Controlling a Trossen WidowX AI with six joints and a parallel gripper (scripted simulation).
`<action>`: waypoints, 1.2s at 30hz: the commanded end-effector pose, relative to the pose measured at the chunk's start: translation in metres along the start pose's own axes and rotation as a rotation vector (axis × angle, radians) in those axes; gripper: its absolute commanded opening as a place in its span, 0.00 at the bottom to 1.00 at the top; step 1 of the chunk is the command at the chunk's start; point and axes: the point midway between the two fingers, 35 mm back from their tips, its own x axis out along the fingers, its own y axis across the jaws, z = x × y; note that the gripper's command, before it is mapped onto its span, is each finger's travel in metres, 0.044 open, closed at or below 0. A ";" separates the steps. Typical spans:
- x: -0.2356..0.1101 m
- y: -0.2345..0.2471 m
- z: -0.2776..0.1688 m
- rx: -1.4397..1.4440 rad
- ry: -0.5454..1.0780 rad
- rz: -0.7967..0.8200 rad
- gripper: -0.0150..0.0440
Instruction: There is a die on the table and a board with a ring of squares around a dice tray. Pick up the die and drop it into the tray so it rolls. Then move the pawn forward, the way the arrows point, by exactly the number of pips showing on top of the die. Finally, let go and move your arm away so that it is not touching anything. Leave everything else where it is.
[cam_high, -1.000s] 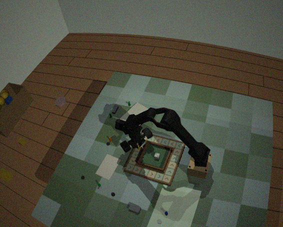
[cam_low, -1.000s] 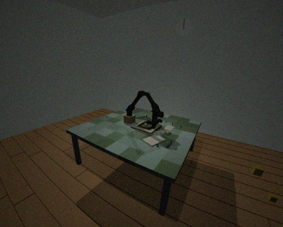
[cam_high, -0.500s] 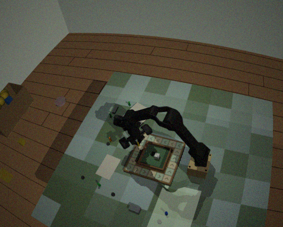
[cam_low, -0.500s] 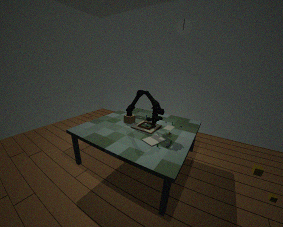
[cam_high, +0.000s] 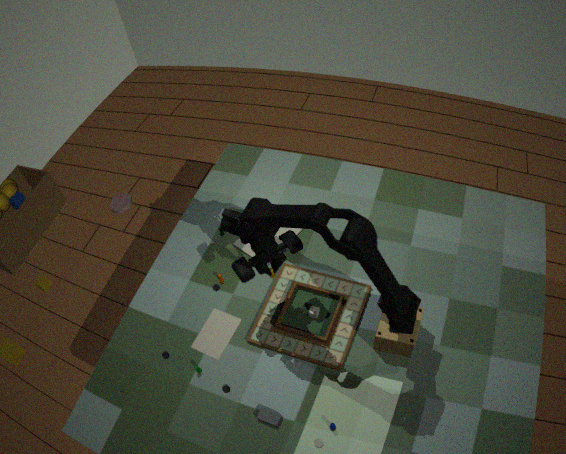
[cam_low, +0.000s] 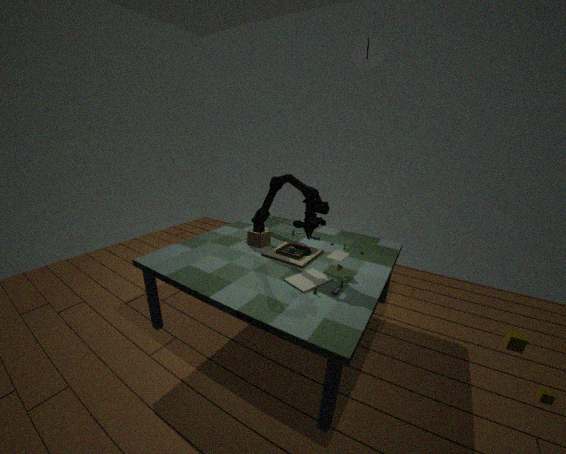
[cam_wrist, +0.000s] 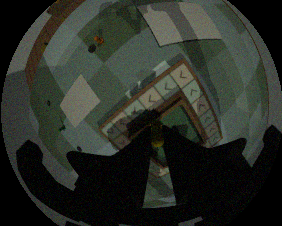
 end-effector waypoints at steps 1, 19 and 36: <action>0.014 0.017 -0.009 -0.003 0.004 -0.005 0.25; 0.073 0.076 -0.052 -0.003 0.009 0.000 0.25; 0.108 0.076 -0.052 -0.003 0.009 0.000 0.25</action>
